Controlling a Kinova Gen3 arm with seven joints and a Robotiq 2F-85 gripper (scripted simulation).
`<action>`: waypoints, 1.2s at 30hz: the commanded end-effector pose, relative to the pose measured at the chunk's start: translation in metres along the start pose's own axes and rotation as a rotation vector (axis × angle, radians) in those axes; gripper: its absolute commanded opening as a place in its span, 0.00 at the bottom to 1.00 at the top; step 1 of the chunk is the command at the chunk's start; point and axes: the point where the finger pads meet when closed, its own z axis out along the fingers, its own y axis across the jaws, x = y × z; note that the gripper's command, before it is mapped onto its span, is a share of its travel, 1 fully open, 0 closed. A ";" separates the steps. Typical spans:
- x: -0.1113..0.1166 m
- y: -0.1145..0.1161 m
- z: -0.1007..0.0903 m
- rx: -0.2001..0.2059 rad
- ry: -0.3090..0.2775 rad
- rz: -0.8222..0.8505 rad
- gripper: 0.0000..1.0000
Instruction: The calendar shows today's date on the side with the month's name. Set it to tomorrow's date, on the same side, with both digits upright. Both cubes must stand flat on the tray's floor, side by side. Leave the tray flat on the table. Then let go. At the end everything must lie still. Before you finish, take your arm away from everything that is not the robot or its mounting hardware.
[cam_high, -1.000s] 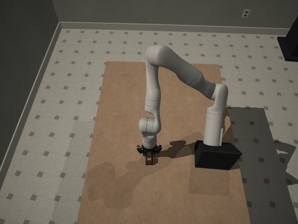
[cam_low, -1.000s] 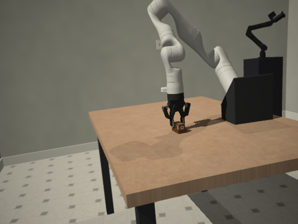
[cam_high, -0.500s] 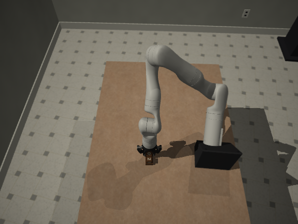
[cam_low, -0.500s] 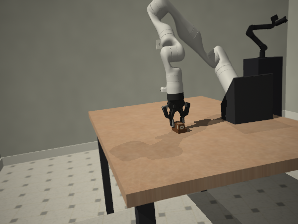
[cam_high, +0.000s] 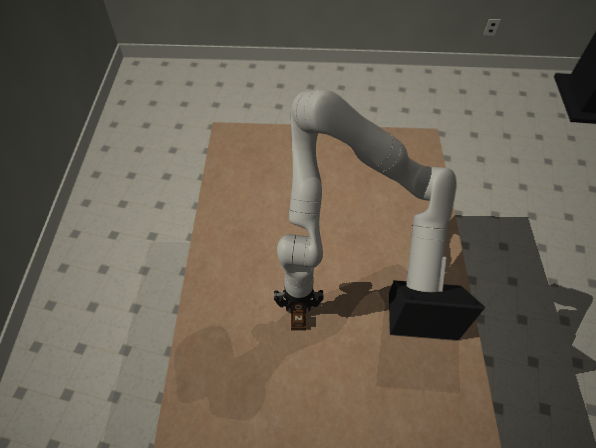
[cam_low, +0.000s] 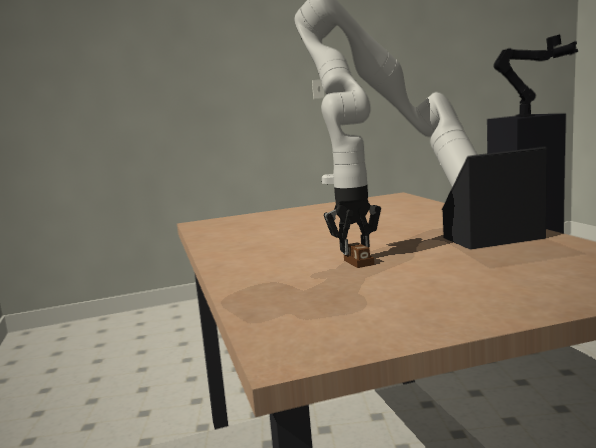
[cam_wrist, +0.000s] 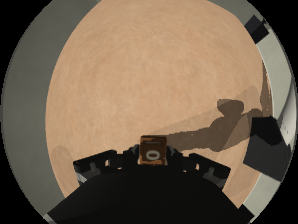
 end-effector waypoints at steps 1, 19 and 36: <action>0.000 0.000 -0.001 0.002 -0.001 0.000 0.46; 0.000 0.000 -0.001 0.002 -0.001 0.000 0.26; 0.000 0.000 -0.001 0.002 -0.001 0.000 0.26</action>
